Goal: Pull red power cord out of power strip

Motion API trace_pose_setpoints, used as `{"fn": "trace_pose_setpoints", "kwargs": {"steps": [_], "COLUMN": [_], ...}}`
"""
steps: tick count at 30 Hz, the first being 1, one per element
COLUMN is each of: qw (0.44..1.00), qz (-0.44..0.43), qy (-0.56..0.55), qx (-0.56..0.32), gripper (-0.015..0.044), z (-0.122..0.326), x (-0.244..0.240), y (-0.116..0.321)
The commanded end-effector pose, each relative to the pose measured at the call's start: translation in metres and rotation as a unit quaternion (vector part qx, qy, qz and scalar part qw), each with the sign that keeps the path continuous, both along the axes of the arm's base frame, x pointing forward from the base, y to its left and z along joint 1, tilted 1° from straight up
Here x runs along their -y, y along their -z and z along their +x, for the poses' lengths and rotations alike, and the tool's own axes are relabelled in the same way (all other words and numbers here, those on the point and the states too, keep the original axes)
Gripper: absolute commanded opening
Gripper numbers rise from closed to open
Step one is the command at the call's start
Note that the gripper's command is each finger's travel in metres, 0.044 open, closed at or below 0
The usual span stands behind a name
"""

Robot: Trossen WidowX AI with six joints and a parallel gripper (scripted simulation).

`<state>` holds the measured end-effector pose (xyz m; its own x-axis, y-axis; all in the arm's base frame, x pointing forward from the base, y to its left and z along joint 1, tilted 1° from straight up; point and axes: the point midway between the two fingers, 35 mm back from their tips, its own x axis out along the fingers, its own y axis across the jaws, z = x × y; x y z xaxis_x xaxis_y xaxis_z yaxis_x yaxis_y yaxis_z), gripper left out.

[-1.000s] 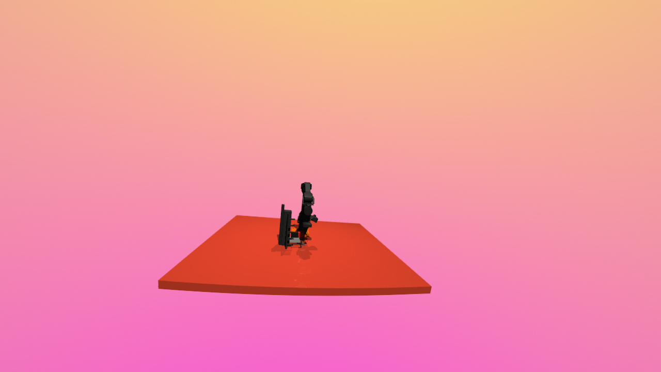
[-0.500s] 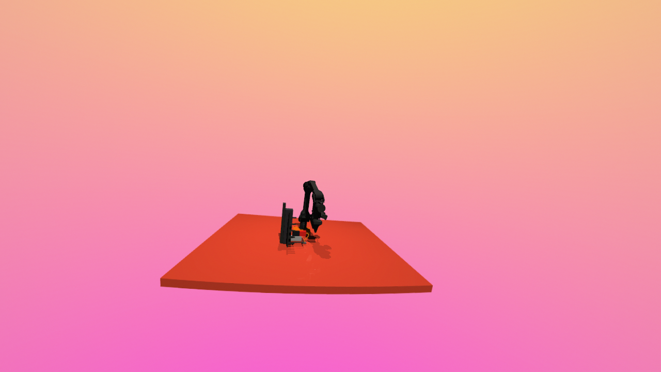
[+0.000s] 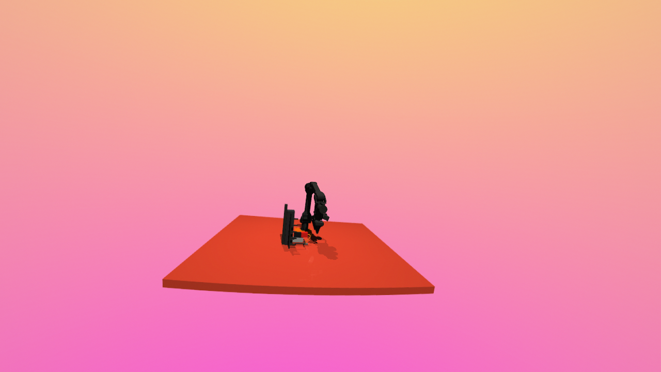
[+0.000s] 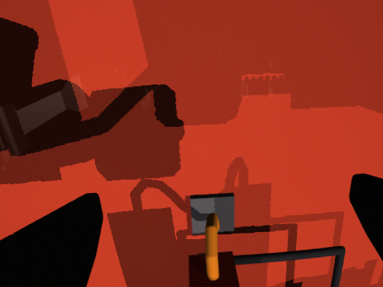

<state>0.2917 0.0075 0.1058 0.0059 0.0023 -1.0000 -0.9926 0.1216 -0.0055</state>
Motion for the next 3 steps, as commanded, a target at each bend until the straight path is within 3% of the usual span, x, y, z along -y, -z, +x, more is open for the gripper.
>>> {"fn": "trace_pose_setpoints", "kwargs": {"steps": [1, 3], "qw": [1.0, 1.0], "qz": [0.002, 0.002], "qy": [0.002, 0.002], "qx": [0.001, 0.001], "gripper": [0.044, 0.044], "z": [-0.0004, -0.0004], "x": [-0.0005, -0.0005], "y": [-0.001, -0.001]}}
